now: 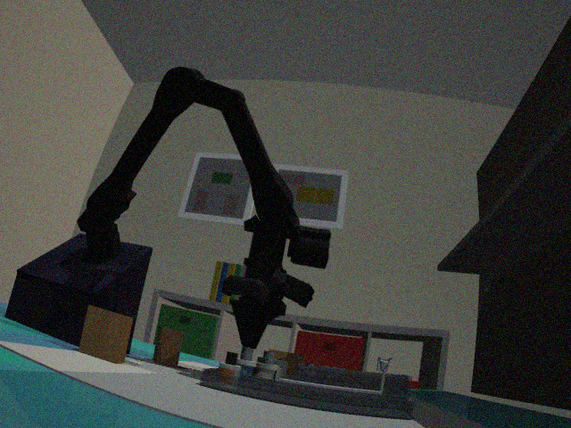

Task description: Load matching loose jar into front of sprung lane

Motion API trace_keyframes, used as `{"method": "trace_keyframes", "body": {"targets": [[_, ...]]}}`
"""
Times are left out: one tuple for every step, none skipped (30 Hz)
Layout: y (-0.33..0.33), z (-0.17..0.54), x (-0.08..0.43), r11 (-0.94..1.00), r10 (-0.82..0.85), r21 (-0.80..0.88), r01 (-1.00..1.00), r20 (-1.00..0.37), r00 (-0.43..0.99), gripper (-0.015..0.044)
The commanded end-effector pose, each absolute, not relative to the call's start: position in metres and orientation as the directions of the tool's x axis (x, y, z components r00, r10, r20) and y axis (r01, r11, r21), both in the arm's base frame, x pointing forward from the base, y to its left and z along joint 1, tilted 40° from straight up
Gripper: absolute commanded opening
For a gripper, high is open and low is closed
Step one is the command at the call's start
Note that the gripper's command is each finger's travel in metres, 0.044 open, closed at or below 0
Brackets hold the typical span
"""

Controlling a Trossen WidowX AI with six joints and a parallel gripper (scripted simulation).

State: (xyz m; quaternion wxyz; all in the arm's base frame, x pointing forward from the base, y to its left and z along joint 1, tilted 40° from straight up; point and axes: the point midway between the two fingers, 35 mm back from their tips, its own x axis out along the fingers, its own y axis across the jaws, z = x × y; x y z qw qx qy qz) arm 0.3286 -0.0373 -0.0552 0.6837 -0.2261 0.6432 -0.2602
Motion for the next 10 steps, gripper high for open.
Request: {"method": "trace_keyframes", "body": {"targets": [[-0.036,-0.054,0.326,0.764,-0.644,-0.641,0.072,-0.764,0.035,0.0183],[-0.036,-0.054,0.324,0.764,-0.644,-0.641,0.072,-0.764,0.035,0.0183],[-0.036,-0.055,0.321,0.764,-0.644,-0.641,0.072,-0.764,0.035,0.0183],[-0.035,-0.055,0.318,0.764,-0.644,-0.641,0.072,-0.764,0.035,0.0183],[-0.035,-0.055,0.315,0.764,-0.644,-0.641,0.072,-0.764,0.035,0.0183],[-0.035,-0.056,0.311,0.764,-0.644,-0.641,0.072,-0.764,0.034,0.0183],[-0.035,-0.056,0.308,0.764,-0.644,-0.641,0.071,-0.764,0.034,0.0183],[-0.034,-0.056,0.304,0.764,-0.644,-0.641,0.071,-0.764,0.034,0.0183],[-0.034,-0.056,0.301,0.764,-0.644,-0.641,0.071,-0.764,0.034,0.0183],[-0.034,-0.057,0.297,0.764,-0.644,-0.641,0.071,-0.764,0.034,0.0183]]}}
